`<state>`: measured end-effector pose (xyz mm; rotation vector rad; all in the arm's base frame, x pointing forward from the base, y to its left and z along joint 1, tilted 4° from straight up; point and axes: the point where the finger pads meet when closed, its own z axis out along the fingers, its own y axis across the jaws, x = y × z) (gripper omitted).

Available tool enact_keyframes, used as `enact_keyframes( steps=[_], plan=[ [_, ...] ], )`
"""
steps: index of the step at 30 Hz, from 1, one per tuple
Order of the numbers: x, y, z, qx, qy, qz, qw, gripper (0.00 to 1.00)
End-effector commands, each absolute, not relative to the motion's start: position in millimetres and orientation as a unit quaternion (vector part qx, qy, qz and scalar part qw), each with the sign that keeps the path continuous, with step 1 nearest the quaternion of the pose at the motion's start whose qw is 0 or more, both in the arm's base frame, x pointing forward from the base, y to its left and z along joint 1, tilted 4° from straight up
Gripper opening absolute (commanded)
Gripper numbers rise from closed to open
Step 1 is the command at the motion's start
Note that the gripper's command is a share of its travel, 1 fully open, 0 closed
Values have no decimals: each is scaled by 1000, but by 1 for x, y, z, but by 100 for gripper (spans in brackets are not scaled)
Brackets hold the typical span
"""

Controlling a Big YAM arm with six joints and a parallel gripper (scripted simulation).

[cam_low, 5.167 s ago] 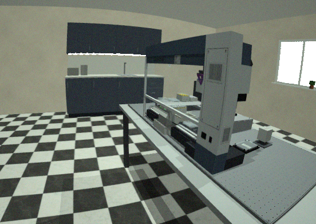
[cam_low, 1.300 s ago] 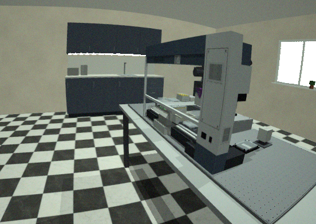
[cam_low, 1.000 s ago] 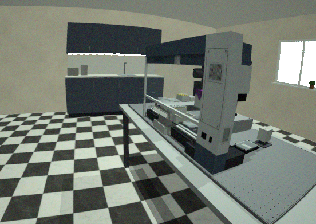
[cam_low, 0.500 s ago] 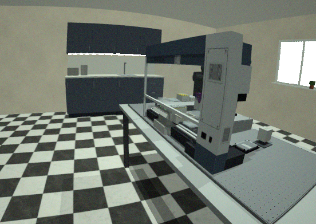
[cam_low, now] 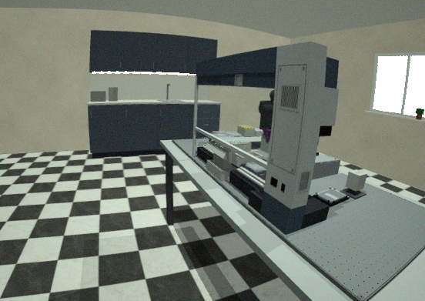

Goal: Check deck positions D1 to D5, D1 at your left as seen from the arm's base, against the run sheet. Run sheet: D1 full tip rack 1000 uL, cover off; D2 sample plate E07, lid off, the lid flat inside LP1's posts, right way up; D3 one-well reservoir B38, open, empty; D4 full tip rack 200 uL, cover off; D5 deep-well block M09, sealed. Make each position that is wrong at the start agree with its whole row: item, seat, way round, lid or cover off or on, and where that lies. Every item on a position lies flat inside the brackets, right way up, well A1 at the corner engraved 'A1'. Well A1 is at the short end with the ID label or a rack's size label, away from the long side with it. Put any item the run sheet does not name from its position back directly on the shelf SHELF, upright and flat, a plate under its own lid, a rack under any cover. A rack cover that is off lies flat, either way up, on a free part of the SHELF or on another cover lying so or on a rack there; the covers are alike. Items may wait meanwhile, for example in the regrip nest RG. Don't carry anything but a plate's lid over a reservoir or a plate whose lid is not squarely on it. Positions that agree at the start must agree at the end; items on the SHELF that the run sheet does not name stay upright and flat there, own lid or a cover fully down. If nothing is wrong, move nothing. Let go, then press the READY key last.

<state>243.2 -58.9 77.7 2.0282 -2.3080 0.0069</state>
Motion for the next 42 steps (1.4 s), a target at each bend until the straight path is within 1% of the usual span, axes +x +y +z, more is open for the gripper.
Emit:
enact_keyframes(
  steps=[1, 3, 5, 19, 20, 22, 36, 37, 38, 42],
  plan=[
    [250, -62, 77, 659, -751, 9, 27, 0],
    [261, -65, 88, 658, -752, 26, 15, 0],
    [249, -63, 72, 659, -752, 9, 27, 0],
    [248, -64, 52, 659, -752, 9, 28, 0],
    [259, -65, 60, 660, -751, 24, 17, 0],
    [248, -63, 46, 660, -750, 9, 28, 0],
    [247, -65, 26, 659, -751, 9, 28, 0],
    [257, -66, 33, 660, -751, 21, 19, 0],
    [248, -65, 23, 660, -751, 9, 28, 0],
    [246, -66, 16, 659, -752, 9, 28, 0]
  ],
)
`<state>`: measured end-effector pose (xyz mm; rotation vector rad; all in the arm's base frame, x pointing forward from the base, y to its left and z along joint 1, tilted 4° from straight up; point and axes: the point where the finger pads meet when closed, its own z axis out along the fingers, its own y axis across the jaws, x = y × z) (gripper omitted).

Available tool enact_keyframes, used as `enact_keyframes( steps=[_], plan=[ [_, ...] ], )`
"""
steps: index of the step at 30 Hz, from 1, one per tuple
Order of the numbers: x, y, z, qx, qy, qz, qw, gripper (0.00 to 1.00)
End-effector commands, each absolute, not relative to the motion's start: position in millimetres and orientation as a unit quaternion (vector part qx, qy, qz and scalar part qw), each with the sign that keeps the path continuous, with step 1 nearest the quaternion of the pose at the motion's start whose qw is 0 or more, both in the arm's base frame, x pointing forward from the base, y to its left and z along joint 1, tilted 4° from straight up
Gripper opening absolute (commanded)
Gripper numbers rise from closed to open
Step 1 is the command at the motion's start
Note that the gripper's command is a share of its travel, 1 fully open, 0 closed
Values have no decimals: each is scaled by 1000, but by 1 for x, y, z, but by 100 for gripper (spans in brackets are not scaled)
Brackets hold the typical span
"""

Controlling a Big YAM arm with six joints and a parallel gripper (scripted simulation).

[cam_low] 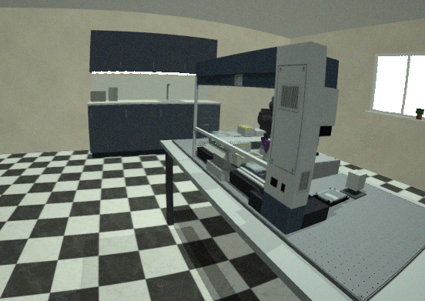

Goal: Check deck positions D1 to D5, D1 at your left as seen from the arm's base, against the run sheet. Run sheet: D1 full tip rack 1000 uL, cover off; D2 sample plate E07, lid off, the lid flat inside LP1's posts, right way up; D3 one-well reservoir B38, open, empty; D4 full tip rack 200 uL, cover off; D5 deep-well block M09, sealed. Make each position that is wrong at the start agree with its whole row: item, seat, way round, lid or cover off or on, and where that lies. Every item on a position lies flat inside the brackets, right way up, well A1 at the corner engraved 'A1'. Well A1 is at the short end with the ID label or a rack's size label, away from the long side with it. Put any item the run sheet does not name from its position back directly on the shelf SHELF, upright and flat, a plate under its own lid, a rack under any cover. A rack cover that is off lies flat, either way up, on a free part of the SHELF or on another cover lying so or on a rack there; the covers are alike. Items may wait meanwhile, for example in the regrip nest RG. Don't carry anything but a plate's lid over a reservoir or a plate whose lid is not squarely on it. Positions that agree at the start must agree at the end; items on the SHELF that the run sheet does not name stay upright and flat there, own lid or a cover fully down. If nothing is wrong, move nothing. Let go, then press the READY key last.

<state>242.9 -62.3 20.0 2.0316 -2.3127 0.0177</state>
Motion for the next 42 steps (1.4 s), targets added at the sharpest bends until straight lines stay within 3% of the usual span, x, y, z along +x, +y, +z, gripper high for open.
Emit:
enact_keyframes(
  steps=[1, 42],
  plan=[
    [246, -66, 15, 659, -751, 9, 28, 0],
    [247, -65, 11, 660, -751, 13, 25, 0]
  ],
)
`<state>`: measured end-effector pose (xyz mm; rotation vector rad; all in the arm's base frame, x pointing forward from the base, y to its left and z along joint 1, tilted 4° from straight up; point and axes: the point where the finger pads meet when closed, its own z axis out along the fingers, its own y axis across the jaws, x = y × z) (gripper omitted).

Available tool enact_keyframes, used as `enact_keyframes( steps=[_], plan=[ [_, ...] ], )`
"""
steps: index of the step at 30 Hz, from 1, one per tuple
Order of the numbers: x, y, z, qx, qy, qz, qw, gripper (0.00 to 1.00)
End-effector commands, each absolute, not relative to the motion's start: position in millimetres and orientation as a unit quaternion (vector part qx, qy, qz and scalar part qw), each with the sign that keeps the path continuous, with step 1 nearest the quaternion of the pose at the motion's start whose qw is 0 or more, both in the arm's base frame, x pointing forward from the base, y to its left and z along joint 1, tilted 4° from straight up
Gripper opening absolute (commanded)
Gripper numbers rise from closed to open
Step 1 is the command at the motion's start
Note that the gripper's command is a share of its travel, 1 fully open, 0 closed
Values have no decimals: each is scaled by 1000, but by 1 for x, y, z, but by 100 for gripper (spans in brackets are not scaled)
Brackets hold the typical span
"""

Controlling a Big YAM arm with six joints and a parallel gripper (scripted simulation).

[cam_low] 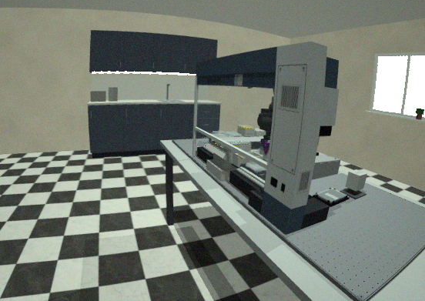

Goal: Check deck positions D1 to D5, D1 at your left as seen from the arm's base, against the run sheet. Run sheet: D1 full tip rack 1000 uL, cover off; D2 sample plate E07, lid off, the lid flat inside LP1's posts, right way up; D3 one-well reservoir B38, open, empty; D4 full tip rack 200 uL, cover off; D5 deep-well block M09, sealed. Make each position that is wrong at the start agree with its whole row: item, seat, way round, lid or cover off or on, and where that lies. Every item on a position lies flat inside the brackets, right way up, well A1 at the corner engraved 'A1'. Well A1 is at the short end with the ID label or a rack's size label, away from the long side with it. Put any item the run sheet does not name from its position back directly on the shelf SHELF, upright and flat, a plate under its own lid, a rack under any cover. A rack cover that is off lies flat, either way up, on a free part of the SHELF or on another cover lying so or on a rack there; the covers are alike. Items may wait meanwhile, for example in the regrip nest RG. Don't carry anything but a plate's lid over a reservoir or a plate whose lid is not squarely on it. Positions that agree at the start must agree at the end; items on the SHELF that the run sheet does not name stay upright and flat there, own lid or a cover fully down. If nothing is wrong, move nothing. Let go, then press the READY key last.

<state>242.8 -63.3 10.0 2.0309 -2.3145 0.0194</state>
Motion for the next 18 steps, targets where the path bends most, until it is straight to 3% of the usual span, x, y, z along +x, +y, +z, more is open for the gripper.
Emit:
enact_keyframes(
  steps=[1, 18],
  plan=[
    [246, -65, 10, 660, -750, 12, 26, 0],
    [248, -66, 6, 660, -751, 13, 25, 0]
  ],
)
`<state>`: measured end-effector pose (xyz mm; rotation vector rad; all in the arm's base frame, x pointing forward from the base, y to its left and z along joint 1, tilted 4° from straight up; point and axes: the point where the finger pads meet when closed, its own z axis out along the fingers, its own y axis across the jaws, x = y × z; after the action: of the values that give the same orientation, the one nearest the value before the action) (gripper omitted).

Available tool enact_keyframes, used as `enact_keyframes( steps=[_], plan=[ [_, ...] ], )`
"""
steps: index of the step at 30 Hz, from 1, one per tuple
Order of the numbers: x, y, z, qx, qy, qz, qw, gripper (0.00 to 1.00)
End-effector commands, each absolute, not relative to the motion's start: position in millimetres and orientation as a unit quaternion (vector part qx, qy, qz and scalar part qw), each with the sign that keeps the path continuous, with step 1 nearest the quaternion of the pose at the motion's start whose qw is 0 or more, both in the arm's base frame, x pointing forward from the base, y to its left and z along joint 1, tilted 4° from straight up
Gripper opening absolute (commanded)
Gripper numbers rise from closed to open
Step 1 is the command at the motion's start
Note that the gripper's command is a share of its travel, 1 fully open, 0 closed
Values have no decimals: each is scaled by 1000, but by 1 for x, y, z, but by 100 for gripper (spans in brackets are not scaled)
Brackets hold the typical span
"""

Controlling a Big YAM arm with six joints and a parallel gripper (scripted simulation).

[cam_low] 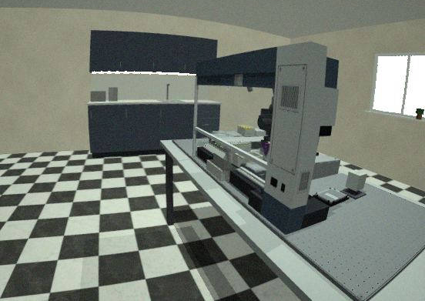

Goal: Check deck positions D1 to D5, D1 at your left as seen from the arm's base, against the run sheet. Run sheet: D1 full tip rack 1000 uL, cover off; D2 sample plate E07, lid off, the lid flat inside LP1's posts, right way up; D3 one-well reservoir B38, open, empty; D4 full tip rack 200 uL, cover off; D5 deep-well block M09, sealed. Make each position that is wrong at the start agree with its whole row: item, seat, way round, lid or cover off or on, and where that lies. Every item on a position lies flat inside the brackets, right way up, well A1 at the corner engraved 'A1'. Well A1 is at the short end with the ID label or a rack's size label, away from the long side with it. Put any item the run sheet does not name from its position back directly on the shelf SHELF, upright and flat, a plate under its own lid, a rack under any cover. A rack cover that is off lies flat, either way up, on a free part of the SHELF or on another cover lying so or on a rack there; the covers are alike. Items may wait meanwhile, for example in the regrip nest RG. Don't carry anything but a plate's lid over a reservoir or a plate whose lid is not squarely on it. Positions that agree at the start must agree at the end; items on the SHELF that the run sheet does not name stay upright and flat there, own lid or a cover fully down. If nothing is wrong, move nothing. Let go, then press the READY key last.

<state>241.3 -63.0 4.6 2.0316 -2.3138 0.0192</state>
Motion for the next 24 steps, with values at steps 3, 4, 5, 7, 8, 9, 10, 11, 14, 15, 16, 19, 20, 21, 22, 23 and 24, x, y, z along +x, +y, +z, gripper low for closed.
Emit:
enact_keyframes(
  steps=[3, 4, 5, 7, 8, 9, 10, 11, 14, 15, 16, 19, 20, 21, 22, 23, 24],
  plan=[
    [250, -66, 6, 659, -751, 14, 24, 0],
    [247, -66, 4, 659, -751, 12, 26, 0],
    [245, -66, 2, 659, -751, 9, 28, 0],
    [246, -66, 3, 659, -751, 11, 26, 0],
    [248, -67, 4, 659, -751, 13, 25, 0],
    [249, -67, 4, 659, -752, 14, 24, 0],
    [248, -67, 3, 659, -752, 14, 25, 0],
    [246, -67, 2, 659, -752, 13, 25, 0],
    [247, -67, 1, 659, -751, 12, 26, 0],
    [249, -67, 1, 659, -752, 13, 25, 0],
    [249, -67, 2, 659, -752, 14, 24, 0],
    [255, -66, 8, 659, -751, 19, 21, 0],
    [255, -66, 8, 659, -751, 19, 21, 0],
    [255, -66, 8, 659, -751, 19, 21, 0],
    [255, -66, 8, 659, -751, 19, 21, 0],
    [255, -66, 8, 659, -751, 19, 21, 0],
    [255, -66, 8, 659, -751, 19, 21, 0]
  ],
)
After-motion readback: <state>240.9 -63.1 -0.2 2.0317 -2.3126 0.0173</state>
